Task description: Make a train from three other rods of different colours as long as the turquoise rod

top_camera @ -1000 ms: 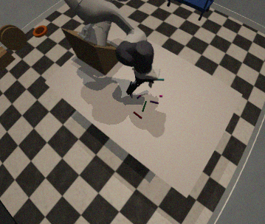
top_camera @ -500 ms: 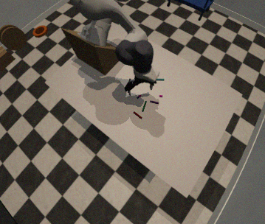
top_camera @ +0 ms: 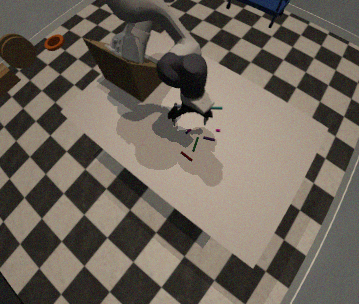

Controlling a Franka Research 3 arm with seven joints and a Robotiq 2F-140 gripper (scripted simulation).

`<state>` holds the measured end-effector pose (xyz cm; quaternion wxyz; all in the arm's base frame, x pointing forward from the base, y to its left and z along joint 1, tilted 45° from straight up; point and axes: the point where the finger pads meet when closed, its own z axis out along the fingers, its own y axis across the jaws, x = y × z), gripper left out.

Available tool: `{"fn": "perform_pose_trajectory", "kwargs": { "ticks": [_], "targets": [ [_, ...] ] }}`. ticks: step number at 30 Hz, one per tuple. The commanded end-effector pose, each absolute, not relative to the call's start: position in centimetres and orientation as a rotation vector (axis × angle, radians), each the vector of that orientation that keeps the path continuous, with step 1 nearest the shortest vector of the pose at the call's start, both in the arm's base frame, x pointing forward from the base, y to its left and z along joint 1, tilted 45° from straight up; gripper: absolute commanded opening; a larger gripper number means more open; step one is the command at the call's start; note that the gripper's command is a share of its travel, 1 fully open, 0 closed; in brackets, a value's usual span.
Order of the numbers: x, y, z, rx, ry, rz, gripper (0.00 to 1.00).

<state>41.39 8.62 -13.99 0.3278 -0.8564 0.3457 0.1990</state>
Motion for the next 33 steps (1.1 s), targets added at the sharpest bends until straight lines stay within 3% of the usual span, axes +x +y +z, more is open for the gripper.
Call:
{"fn": "perform_pose_trajectory", "kwargs": {
  "ticks": [1,33],
  "targets": [
    [41.59,8.76,-13.78,-2.177,1.105,0.581,1.0],
    [41.6,8.18,-13.18,-1.834,1.749,0.816,1.0]
  ]
}}
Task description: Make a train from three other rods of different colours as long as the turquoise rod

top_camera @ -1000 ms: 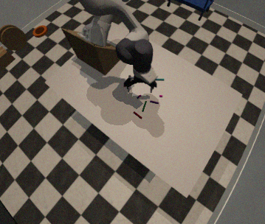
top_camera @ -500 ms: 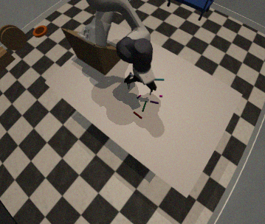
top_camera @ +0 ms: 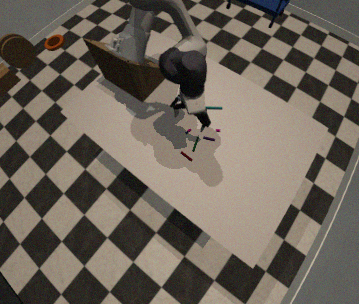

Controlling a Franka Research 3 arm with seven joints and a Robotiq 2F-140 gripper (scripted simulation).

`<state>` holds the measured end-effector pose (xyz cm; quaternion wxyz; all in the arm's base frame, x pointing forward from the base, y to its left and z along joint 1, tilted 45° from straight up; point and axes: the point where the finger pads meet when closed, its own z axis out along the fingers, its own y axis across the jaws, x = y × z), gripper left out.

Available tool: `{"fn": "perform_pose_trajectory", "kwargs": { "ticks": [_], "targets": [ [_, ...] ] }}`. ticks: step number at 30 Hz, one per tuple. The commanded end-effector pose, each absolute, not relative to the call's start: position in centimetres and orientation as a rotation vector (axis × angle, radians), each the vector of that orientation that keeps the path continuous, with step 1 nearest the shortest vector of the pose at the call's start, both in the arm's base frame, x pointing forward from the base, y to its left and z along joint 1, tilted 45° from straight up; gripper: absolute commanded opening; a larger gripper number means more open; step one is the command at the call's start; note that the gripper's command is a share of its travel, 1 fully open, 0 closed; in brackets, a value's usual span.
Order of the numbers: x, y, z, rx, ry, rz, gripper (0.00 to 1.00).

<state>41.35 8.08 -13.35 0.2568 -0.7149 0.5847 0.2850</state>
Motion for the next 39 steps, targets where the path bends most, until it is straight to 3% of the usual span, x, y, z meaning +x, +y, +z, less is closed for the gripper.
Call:
{"fn": "perform_pose_trajectory", "kwargs": {
  "ticks": [1,16,17,39],
  "targets": [
    [41.61,8.16,-13.15,-1.819,1.769,0.823,1.0],
    [41.74,7.96,-12.84,-1.639,1.993,0.901,1.0],
    [41.74,7.96,-12.84,-1.639,1.993,0.901,0.15],
    [41.74,7.96,-12.84,-1.639,1.993,0.901,0.15]
  ]
}}
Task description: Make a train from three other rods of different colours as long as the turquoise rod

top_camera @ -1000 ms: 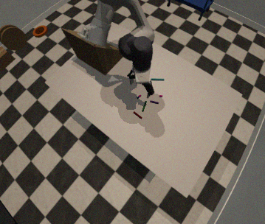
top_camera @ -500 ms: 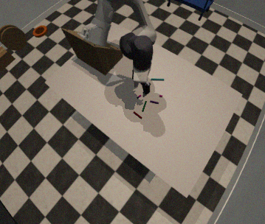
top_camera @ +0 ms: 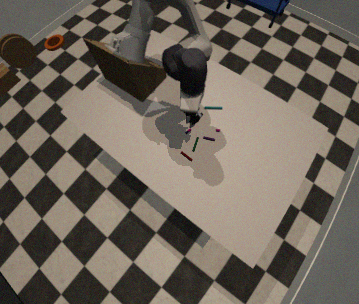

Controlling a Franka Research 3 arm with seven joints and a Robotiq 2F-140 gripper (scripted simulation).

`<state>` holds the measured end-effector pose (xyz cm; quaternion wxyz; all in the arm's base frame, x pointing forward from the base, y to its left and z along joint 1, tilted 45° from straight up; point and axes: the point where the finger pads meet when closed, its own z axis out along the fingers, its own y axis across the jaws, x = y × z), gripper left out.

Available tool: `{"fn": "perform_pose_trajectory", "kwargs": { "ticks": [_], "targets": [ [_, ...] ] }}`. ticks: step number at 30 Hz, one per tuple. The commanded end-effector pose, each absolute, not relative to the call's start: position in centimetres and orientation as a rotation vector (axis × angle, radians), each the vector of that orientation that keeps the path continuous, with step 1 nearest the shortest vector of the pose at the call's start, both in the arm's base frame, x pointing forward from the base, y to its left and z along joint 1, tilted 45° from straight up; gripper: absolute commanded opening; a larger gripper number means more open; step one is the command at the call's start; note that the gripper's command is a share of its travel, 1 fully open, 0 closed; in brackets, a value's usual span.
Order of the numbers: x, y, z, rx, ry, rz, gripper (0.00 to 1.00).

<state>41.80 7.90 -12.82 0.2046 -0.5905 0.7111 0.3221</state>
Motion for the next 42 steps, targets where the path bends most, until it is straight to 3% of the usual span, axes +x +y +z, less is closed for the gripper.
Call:
{"fn": "perform_pose_trajectory", "kwargs": {
  "ticks": [1,42],
  "targets": [
    [41.7,8.0,-12.8,-1.639,1.993,0.901,0.15],
    [41.6,9.5,-14.4,-1.639,1.994,0.901,0.15]
  ]
}}
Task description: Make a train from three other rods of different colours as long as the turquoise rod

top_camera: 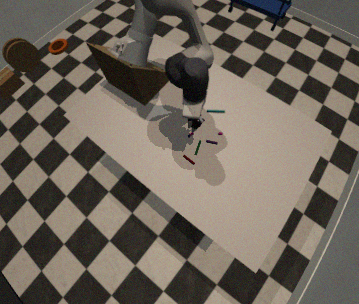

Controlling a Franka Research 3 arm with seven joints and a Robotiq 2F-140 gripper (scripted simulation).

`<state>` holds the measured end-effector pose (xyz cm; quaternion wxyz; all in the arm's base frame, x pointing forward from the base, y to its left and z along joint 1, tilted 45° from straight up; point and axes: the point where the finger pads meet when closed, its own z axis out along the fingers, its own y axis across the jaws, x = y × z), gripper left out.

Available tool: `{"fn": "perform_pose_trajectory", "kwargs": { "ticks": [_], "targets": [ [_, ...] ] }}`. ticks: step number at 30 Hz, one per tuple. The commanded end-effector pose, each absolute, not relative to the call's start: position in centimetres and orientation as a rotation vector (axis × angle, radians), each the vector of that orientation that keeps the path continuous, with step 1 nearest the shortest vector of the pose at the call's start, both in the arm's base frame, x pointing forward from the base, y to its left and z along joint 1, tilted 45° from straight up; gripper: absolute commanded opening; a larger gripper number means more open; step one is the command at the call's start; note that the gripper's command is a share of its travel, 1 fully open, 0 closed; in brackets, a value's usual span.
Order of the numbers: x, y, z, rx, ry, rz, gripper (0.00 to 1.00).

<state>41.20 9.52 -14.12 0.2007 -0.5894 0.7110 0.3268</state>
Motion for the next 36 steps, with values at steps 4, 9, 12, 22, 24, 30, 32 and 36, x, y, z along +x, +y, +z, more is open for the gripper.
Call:
{"fn": "perform_pose_trajectory", "kwargs": {
  "ticks": [4,9,12,22,24,30,32,36],
  "targets": [
    [41.5,9.9,-14.8,-1.639,1.994,0.901,0.15],
    [41.5,10.5,-15.4,-1.639,1.994,0.901,0.15],
    [41.4,10.8,-15.7,-1.639,1.994,0.901,0.15],
    [41.4,11.3,-16.2,-1.639,1.994,0.901,0.15],
    [41.4,11.4,-16.3,-1.639,1.994,0.901,0.15],
    [41.3,11.6,-16.5,-1.639,1.994,0.901,0.15],
    [41.3,11.6,-16.5,-1.639,1.994,0.901,0.15],
    [41.3,11.6,-16.5,-1.639,1.994,0.901,0.15]
  ]
}}
